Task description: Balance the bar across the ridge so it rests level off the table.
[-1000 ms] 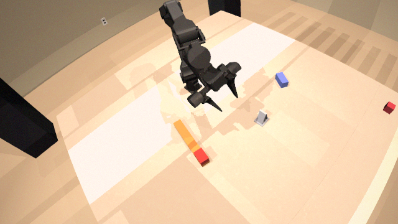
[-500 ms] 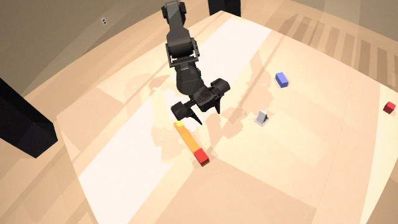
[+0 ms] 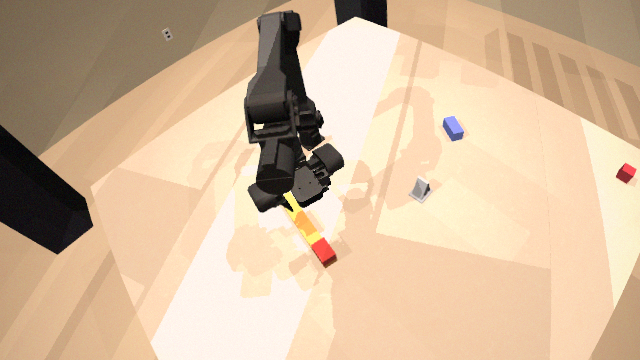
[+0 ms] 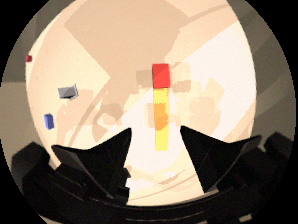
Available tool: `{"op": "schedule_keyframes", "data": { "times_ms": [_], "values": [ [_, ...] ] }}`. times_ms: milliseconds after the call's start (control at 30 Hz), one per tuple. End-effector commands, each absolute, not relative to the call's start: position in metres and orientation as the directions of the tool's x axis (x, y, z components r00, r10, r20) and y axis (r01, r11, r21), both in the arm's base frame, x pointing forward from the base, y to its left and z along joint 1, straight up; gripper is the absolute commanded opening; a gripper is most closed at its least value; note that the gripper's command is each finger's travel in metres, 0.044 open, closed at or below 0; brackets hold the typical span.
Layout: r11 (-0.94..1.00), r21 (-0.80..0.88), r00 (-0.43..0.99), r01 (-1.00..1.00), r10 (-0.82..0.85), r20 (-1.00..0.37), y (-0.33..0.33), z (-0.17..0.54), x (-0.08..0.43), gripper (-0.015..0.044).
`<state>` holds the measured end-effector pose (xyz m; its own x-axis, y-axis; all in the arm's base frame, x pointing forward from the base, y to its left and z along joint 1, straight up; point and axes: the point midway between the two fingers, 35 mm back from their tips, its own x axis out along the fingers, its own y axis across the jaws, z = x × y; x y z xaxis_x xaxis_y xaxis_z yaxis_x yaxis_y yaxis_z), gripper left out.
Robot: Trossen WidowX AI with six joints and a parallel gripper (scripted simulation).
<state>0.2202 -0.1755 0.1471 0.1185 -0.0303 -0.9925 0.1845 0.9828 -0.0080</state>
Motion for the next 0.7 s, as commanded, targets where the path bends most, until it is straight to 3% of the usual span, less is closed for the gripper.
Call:
{"op": "schedule_keyframes", "data": {
  "times_ms": [0, 667],
  "values": [
    [0.985, -0.015, 0.048, 0.171, -0.023, -0.999, -0.188, 0.143, 0.211, 0.0315],
    [0.986, -0.014, 0.018, 0.165, -0.017, -1.0, -0.194, 0.073, 0.208, 0.0315]
  ]
}}
